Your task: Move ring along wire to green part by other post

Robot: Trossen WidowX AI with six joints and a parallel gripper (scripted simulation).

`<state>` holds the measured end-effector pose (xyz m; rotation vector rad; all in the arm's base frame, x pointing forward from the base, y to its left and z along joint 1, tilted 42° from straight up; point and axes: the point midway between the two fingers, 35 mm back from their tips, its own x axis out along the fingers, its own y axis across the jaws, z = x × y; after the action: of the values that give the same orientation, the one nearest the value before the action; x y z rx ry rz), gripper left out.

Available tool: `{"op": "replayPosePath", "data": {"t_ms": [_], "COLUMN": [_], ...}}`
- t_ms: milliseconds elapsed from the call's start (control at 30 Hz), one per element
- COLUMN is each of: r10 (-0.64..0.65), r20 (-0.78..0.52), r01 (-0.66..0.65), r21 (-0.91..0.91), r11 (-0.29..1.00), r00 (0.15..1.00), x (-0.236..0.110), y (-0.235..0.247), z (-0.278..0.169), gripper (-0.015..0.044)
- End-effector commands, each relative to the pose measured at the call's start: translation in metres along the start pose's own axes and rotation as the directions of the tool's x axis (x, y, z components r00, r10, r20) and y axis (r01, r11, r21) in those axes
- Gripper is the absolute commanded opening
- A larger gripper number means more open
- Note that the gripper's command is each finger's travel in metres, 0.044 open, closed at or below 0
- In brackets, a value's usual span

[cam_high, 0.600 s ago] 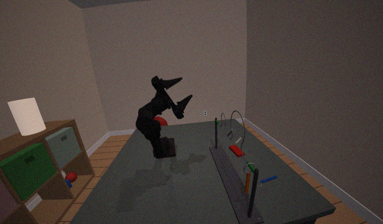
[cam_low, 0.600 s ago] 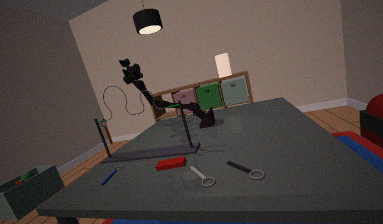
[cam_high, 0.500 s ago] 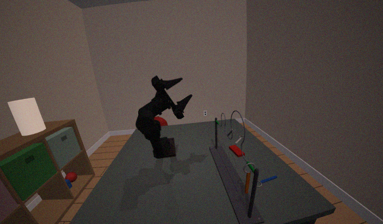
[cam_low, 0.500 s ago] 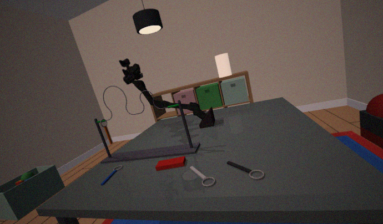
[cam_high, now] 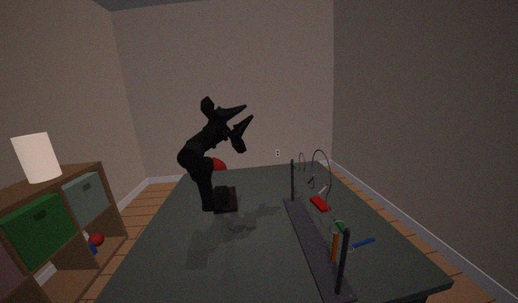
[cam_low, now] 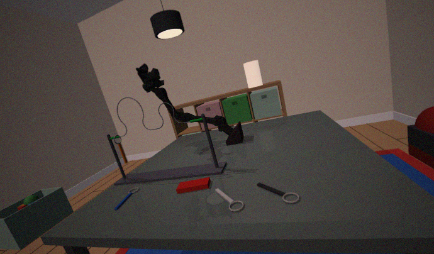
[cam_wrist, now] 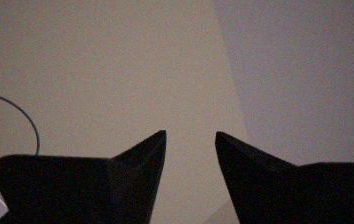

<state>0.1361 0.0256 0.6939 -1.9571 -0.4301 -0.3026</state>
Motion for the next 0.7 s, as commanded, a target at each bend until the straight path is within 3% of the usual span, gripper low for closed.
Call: {"op": "replayPosePath", "data": {"t_ms": [0,667], "r10": [-0.02,-0.089], "r20": [-0.031,-0.134], "r01": [0.021,0.097], "r21": [0.012,0.057], "r11": [1.0,0.994], "r00": [0.999,0.987], "x": [0.005,0.034], "y": [-0.005,-0.004], "z": [0.008,0.03], "gripper": [0.016,0.016]}}
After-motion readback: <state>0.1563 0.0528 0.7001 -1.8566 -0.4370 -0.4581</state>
